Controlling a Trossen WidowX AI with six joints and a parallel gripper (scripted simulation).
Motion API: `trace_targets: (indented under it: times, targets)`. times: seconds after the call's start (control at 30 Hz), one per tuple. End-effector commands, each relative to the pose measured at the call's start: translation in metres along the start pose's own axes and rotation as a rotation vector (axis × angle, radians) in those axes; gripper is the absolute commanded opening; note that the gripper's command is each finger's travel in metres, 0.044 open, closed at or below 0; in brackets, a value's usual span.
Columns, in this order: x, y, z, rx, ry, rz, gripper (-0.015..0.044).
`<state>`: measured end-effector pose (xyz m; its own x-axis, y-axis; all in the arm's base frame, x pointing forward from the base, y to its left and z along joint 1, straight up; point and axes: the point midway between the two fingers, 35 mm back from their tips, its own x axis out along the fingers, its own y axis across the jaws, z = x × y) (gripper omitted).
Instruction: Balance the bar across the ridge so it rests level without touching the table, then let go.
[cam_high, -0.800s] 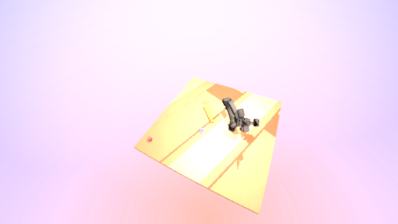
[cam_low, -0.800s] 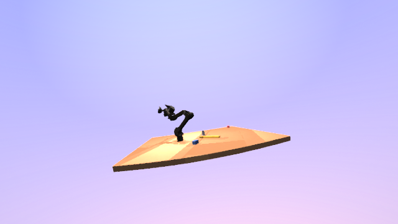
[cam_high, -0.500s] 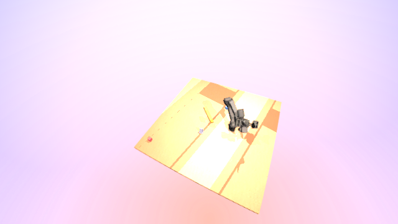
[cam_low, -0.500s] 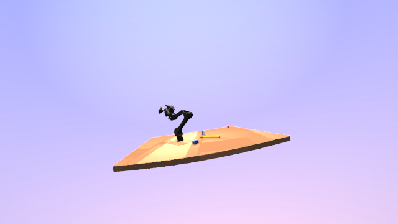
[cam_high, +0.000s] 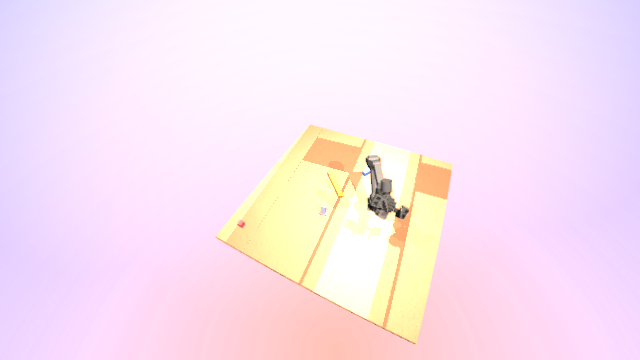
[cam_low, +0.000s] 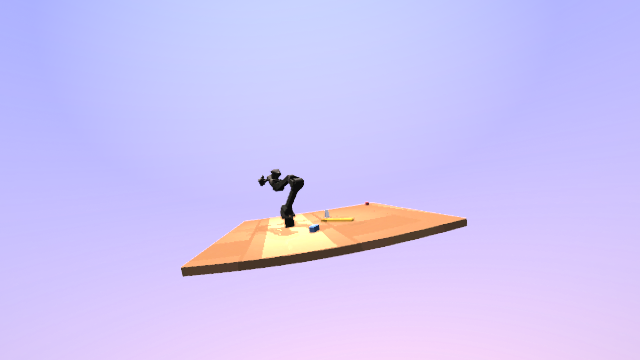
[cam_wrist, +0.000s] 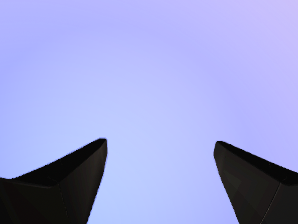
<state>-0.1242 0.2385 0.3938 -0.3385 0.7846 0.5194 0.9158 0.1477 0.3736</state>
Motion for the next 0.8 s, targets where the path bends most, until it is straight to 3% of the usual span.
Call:
trace_targets:
  times: [0.0,0.77]
  targets:
    - [0.008,0.008,0.017,-0.096,-0.071,0.013,0.0315]
    - [0.013,0.079,0.112,-0.537,-0.501,0.050,0.0315]
